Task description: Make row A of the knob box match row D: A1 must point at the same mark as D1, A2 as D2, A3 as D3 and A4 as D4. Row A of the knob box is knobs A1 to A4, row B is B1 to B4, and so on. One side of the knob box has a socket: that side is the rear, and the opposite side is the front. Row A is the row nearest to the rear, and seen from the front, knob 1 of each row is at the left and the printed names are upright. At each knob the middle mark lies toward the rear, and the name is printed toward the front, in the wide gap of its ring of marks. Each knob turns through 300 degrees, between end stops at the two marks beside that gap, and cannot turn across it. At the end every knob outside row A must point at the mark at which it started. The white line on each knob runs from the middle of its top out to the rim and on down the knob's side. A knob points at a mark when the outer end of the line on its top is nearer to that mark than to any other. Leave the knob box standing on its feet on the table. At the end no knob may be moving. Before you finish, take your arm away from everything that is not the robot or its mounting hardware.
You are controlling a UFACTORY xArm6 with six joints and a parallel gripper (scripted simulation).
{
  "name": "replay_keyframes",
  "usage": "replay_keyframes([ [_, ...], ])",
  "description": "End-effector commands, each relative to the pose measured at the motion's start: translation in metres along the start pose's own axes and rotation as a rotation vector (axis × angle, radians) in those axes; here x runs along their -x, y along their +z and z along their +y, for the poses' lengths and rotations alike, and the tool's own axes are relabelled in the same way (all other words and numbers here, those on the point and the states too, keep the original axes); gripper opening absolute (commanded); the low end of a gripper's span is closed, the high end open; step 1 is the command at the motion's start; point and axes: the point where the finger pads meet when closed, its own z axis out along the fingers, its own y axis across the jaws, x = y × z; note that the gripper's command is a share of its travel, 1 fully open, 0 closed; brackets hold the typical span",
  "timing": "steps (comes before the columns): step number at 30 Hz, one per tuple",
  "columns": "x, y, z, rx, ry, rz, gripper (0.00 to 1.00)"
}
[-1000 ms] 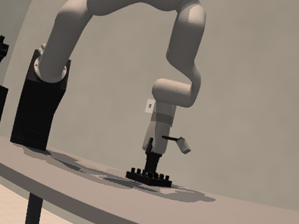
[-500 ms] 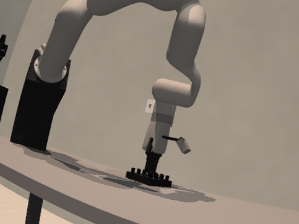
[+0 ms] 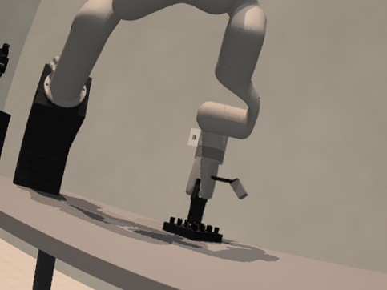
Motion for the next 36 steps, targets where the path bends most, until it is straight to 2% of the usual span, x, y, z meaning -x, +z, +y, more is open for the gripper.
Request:
replay_keyframes([
  [1,-0.0007,-0.0008,-0.0006,-0.001,-0.066,0.000,0.08],
  [27,-0.0007,-0.0008,-0.0006,-0.002,-0.660,0.000,0.08],
  [36,-0.0007,-0.0008,-0.0006,-0.002,-0.773,0.000,0.08],
])
